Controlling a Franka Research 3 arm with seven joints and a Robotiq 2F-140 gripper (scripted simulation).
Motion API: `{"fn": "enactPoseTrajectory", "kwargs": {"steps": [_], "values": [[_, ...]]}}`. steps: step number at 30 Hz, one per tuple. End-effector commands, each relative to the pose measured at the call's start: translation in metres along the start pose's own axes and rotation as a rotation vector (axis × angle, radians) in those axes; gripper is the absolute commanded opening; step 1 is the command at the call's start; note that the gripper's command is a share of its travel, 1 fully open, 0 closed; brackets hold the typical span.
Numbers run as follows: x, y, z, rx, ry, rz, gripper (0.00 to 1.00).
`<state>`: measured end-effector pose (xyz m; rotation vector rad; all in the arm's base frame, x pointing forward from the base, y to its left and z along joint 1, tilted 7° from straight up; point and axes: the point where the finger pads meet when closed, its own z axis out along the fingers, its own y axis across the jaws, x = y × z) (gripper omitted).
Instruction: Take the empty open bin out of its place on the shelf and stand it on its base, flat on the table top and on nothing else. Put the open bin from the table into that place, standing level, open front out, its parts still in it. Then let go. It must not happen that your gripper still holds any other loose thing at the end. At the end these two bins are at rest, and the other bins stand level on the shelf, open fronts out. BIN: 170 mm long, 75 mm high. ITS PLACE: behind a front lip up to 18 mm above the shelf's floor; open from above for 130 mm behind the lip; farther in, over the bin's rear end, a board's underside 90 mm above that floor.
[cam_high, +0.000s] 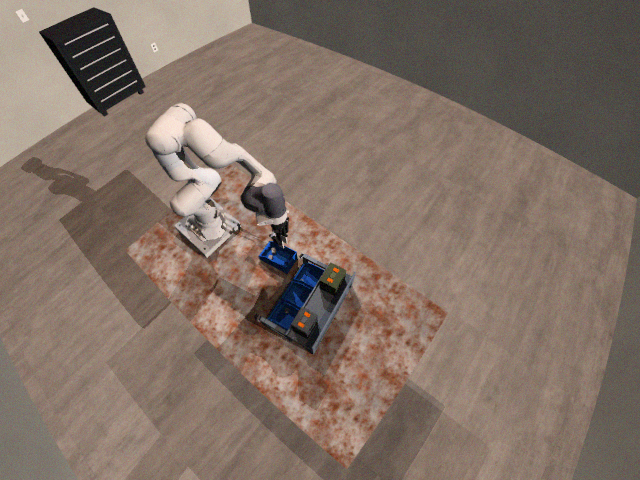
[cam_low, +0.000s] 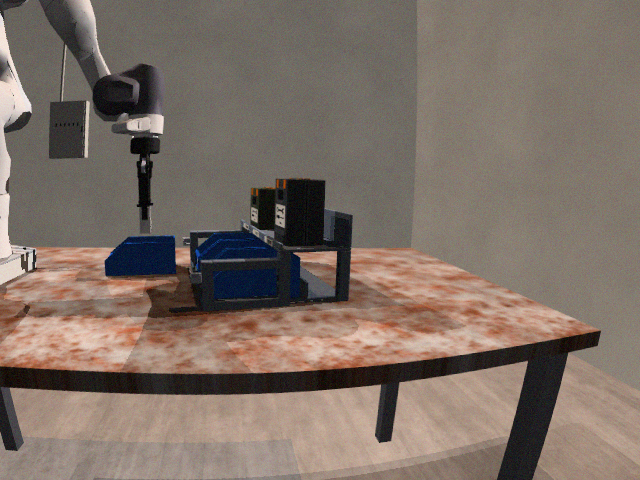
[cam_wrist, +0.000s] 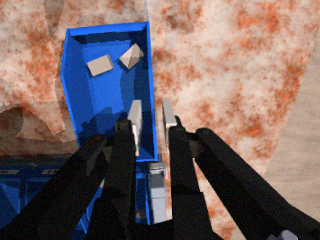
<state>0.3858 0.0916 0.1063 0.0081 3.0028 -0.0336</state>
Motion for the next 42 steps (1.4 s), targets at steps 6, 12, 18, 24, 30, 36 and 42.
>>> {"fn": "enactPoseTrajectory", "kwargs": {"steps": [6,12,18,24,30,36,42], "values": [[0.003,0.0,-0.015,-0.002,0.011,-0.005,0.15],[0.002,0.0,-0.026,-0.002,0.011,-0.005,0.15],[0.002,0.0,-0.033,-0.002,0.011,-0.005,0.15],[0.002,0.0,-0.042,-0.002,0.011,-0.005,0.15],[0.002,0.0,-0.049,-0.002,0.011,-0.005,0.15],[0.002,0.0,-0.054,-0.002,0.011,-0.005,0.15],[0.002,0.0,-0.058,-0.002,0.011,-0.005,0.15]]}}
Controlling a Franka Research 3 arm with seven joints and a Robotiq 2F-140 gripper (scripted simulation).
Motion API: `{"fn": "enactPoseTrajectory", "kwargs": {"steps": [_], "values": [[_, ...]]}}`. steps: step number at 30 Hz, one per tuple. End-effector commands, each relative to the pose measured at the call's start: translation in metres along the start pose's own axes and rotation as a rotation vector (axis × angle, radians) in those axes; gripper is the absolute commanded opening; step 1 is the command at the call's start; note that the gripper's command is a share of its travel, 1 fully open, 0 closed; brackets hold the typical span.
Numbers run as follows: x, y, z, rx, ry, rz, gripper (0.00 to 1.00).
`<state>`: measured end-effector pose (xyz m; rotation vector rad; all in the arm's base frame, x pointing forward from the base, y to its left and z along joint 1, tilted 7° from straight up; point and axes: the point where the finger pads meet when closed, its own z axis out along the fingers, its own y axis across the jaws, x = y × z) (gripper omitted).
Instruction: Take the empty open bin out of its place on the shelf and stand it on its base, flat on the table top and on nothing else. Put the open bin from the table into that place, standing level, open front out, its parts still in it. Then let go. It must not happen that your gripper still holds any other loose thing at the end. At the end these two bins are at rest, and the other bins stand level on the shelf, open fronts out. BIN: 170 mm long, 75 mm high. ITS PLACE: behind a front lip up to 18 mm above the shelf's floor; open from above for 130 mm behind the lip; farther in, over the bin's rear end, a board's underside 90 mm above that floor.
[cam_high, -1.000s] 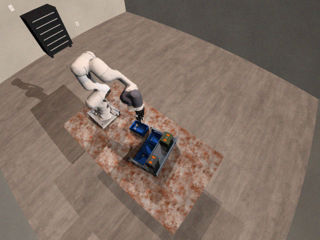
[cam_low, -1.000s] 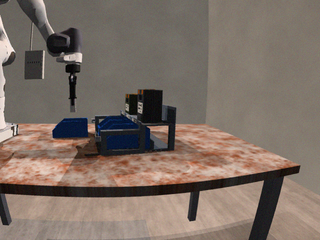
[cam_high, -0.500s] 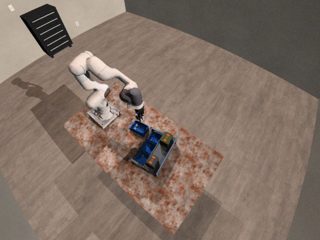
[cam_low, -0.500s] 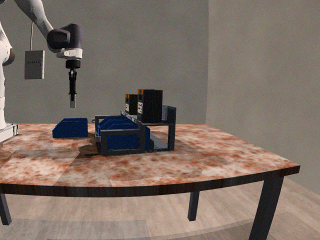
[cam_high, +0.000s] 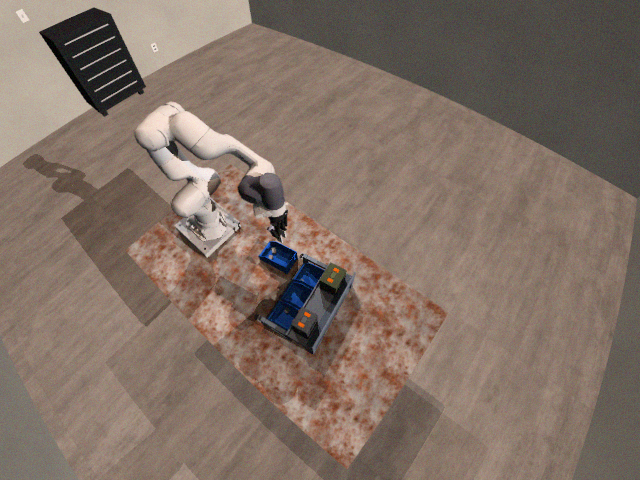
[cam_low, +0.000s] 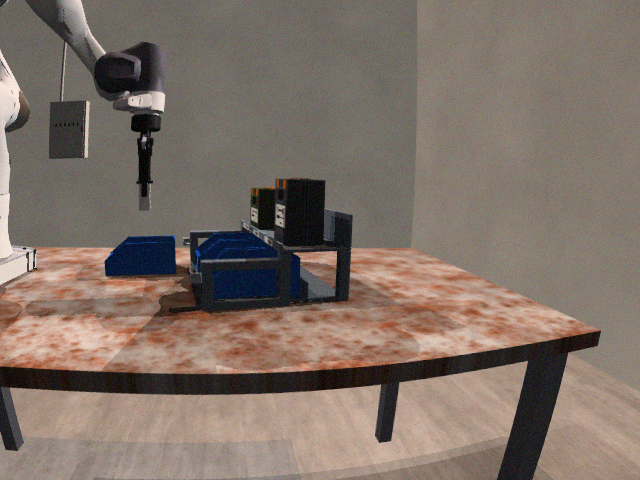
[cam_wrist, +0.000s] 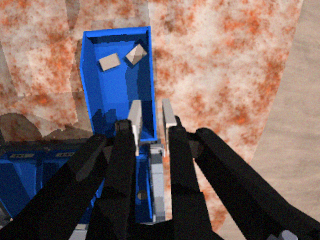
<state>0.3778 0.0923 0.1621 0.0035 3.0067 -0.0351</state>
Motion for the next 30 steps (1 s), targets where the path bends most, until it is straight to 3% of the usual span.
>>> {"fn": "enactPoseTrajectory", "kwargs": {"steps": [1,15,16,30], "values": [[0.0018,0.0007,-0.0024,-0.002,0.007,-0.002,0.15],[0.0018,0.0007,-0.0042,-0.002,0.007,-0.002,0.15],[0.0018,0.0007,-0.0042,-0.002,0.007,-0.002,0.0],[0.0018,0.0007,-0.0042,-0.002,0.007,-0.002,0.0]]}}
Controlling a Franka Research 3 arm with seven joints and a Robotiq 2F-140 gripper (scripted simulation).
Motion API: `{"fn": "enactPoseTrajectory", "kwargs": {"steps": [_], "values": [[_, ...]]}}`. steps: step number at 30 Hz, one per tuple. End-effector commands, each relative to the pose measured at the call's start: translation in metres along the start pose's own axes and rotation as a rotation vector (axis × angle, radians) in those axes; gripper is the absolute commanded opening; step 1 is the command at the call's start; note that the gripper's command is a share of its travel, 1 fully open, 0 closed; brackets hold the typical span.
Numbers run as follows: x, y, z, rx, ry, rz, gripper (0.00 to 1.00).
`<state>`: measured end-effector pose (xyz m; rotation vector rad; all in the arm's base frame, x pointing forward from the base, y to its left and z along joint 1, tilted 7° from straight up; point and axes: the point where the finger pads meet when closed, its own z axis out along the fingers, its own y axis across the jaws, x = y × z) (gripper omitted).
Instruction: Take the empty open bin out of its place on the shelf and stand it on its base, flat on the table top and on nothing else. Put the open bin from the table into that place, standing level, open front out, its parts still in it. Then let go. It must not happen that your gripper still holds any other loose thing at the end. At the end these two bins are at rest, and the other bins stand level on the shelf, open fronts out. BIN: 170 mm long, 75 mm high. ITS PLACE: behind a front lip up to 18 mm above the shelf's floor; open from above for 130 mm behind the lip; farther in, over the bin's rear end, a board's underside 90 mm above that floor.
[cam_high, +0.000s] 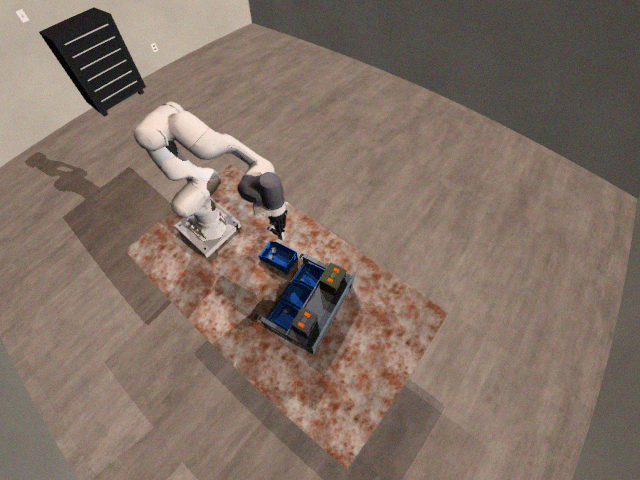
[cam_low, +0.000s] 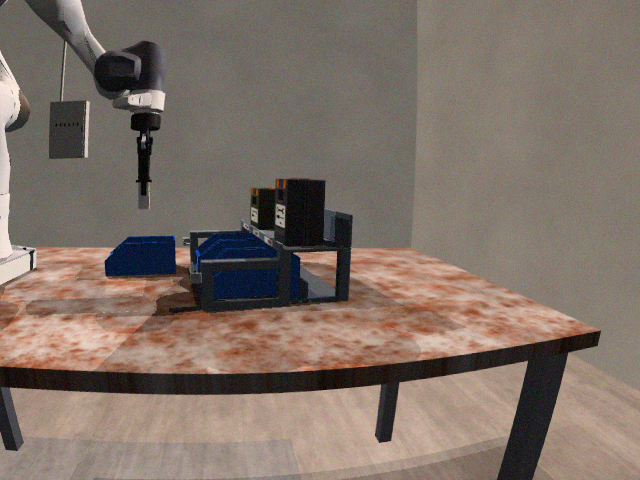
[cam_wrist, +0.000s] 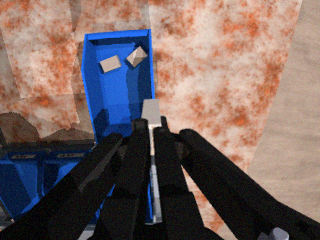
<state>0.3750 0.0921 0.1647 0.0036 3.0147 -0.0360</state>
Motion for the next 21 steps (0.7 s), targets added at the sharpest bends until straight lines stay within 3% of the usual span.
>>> {"fn": "enactPoseTrajectory", "kwargs": {"steps": [1,10,12,17,21], "values": [[-0.001,0.001,-0.001,-0.003,-0.001,-0.002,0.0],[-0.003,0.0,-0.002,-0.006,-0.001,-0.023,0.0],[-0.009,-0.002,-0.002,-0.013,-0.001,-0.087,0.0],[-0.047,-0.026,-0.003,-0.036,-0.009,-0.359,0.0],[-0.088,-0.073,0.005,-0.022,-0.019,-0.439,0.0]]}}
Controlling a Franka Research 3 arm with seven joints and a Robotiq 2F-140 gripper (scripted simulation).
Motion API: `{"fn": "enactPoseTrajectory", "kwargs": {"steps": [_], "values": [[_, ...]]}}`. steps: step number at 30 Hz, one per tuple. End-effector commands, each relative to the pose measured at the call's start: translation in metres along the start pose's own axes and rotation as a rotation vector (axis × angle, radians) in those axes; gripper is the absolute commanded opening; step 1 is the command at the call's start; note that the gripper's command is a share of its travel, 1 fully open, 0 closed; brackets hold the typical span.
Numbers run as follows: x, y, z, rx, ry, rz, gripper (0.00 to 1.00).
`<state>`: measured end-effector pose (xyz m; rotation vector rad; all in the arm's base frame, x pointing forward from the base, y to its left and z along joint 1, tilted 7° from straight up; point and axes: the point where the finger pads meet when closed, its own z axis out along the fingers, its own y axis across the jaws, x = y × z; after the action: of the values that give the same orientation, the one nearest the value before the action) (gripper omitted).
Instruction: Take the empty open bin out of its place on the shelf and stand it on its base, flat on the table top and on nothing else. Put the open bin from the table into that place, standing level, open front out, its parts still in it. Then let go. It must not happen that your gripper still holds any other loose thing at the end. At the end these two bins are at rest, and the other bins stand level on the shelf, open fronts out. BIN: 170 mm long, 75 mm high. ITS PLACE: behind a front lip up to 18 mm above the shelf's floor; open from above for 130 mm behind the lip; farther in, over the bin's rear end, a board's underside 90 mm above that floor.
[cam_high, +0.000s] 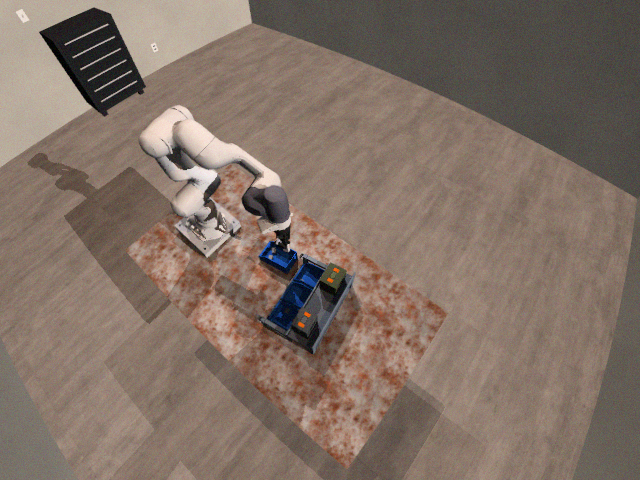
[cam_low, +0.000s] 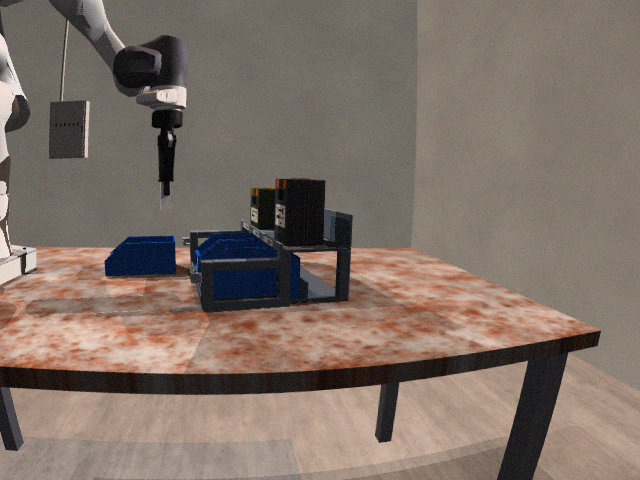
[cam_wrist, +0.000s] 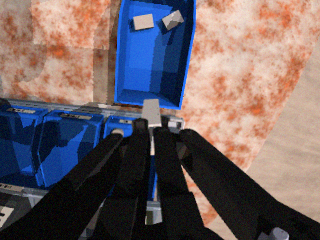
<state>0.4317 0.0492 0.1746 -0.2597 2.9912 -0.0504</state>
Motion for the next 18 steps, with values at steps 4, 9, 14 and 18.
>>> {"fn": "enactPoseTrajectory", "kwargs": {"steps": [4,9,14,18], "values": [[-0.042,-0.083,0.017,-0.002,-0.006,-0.325,0.0],[-0.049,-0.123,0.025,0.024,0.003,-0.405,0.0],[-0.052,-0.147,0.03,0.049,0.017,-0.501,0.0],[-0.052,-0.147,0.03,0.058,0.025,-0.597,0.0]]}}
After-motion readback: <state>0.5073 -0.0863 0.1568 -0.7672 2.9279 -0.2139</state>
